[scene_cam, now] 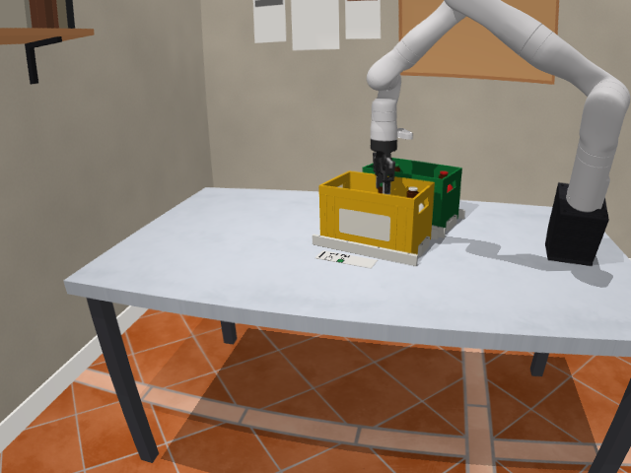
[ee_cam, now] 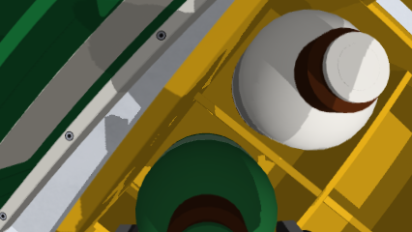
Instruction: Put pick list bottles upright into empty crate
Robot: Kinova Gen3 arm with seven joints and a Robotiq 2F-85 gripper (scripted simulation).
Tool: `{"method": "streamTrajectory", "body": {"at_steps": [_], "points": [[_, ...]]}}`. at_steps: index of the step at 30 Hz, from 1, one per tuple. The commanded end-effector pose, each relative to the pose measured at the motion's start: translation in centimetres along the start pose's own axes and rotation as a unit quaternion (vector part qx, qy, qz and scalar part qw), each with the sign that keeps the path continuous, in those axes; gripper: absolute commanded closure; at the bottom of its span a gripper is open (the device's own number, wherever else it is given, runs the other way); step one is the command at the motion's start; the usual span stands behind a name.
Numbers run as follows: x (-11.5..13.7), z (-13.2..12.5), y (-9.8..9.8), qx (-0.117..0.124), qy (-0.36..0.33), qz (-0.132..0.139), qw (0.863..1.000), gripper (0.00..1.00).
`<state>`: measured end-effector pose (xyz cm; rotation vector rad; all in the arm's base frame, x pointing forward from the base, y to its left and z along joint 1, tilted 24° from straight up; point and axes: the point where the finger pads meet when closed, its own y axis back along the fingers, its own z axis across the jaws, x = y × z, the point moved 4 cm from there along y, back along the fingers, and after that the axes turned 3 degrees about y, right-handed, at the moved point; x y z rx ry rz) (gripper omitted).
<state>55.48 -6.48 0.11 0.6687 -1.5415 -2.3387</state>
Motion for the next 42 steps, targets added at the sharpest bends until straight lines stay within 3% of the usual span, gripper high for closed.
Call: {"method": "streamTrajectory", "body": {"at_steps": [1, 19, 42], "points": [[0.0, -0.1, 0.1, 0.001, 0.000, -0.001, 1.000, 0.33], [0.0, -0.1, 0.1, 0.001, 0.000, -0.001, 1.000, 0.33], [0.0, -0.1, 5.7, 0.001, 0.000, -0.001, 1.000, 0.33]]}}
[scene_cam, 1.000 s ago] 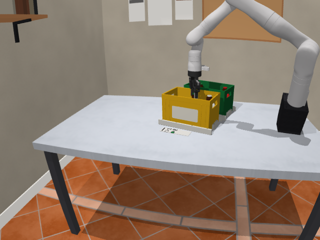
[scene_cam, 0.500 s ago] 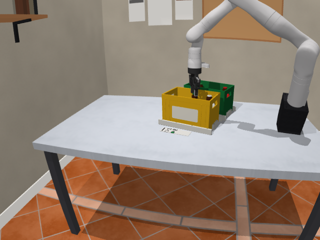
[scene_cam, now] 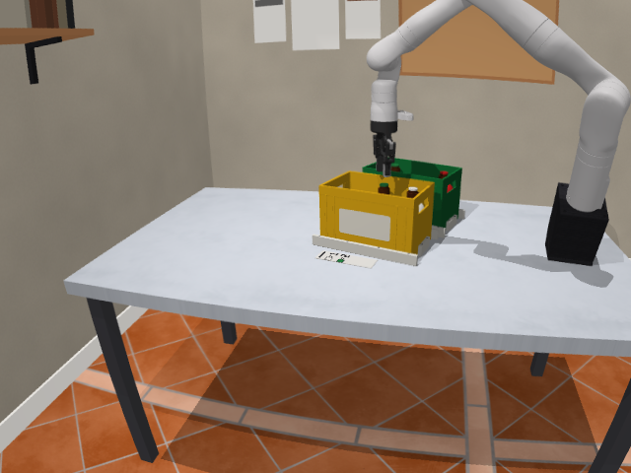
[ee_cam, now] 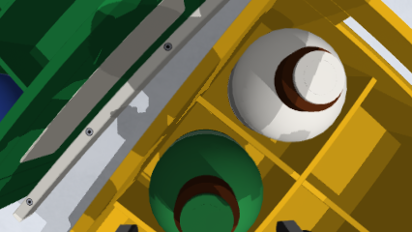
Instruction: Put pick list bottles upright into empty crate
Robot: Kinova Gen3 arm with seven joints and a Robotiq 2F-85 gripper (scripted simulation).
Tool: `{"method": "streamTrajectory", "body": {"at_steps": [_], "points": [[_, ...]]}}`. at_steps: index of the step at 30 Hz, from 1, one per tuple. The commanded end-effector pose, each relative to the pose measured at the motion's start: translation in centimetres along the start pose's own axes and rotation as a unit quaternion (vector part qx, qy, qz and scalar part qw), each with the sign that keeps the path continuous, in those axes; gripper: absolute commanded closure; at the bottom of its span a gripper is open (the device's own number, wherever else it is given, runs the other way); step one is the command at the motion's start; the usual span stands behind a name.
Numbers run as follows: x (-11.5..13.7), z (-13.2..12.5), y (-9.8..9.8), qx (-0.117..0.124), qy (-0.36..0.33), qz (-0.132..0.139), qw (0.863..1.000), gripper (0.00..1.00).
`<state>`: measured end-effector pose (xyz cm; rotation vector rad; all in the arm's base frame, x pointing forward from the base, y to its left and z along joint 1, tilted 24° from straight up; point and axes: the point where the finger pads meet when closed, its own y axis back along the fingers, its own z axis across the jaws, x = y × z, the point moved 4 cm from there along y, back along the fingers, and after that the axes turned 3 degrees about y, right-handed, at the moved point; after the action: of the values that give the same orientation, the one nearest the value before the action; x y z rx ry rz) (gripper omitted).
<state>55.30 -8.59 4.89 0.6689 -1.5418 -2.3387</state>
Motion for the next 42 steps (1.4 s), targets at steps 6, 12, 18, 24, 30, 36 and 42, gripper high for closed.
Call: {"method": "streamTrajectory", "body": {"at_steps": [6, 12, 18, 24, 30, 36, 42], "points": [[0.0, 0.0, 1.6, 0.001, 0.000, -0.001, 1.000, 0.33], [0.0, 0.0, 3.2, 0.001, 0.000, -0.001, 1.000, 0.33], [0.0, 0.0, 3.4, 0.001, 0.000, -0.001, 1.000, 0.33], [0.0, 0.0, 3.4, 0.001, 0.000, -0.001, 1.000, 0.33], [0.0, 0.0, 3.4, 0.001, 0.000, -0.001, 1.000, 0.33], [0.0, 0.0, 3.4, 0.001, 0.000, -0.001, 1.000, 0.33], [0.0, 0.0, 3.4, 0.001, 0.000, -0.001, 1.000, 0.33]]}}
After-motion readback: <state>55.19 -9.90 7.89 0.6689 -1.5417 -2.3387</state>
